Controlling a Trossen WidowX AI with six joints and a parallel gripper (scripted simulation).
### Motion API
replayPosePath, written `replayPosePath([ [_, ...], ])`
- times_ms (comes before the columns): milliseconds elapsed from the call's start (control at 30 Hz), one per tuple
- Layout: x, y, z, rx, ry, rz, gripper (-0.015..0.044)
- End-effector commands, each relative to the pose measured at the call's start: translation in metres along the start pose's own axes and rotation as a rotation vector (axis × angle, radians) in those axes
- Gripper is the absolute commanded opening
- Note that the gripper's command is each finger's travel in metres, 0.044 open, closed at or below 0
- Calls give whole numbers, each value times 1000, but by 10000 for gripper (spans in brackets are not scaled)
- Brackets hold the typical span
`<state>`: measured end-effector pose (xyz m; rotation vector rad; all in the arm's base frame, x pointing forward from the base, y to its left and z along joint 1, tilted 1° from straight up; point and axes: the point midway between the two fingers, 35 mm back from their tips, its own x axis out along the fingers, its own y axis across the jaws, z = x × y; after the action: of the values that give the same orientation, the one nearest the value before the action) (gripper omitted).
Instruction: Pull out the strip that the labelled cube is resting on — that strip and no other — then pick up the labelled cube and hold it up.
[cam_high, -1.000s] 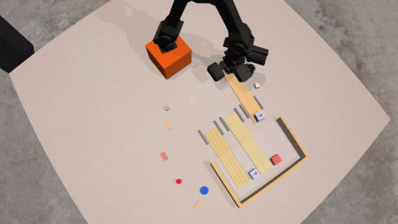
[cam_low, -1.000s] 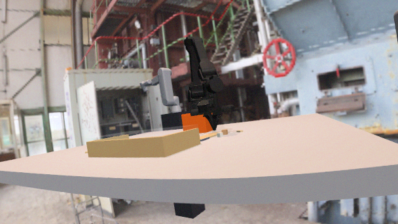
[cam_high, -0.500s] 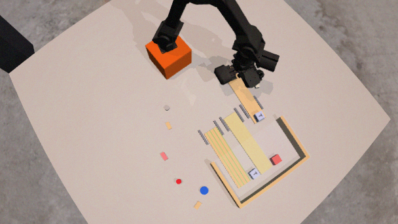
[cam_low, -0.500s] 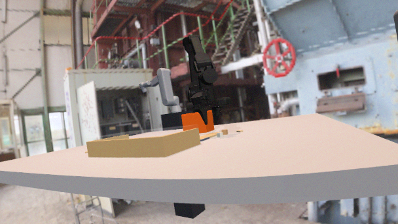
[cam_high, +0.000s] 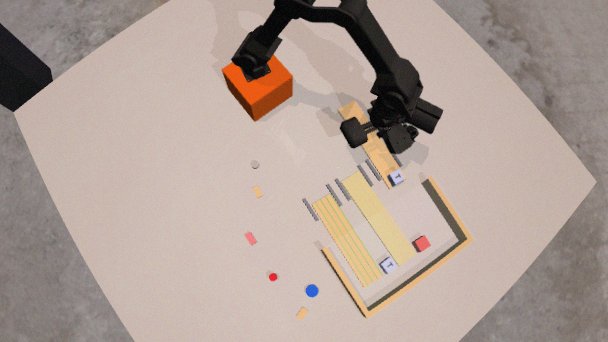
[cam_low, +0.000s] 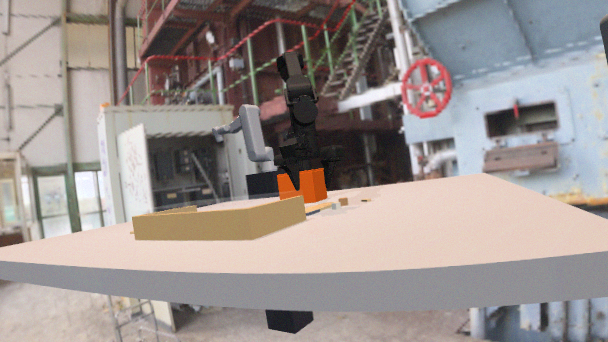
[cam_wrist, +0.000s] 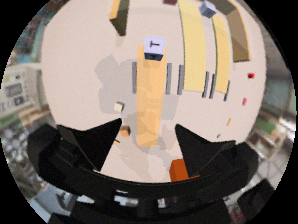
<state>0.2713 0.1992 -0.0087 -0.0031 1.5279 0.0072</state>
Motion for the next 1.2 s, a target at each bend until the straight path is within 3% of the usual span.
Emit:
replayPosePath([
  [0,-1,0,16,-4,3,1,440],
  [967,-14,4,122,-4,-5,1,440],
  [1167,-7,4,122,-4,-5,1,282],
])
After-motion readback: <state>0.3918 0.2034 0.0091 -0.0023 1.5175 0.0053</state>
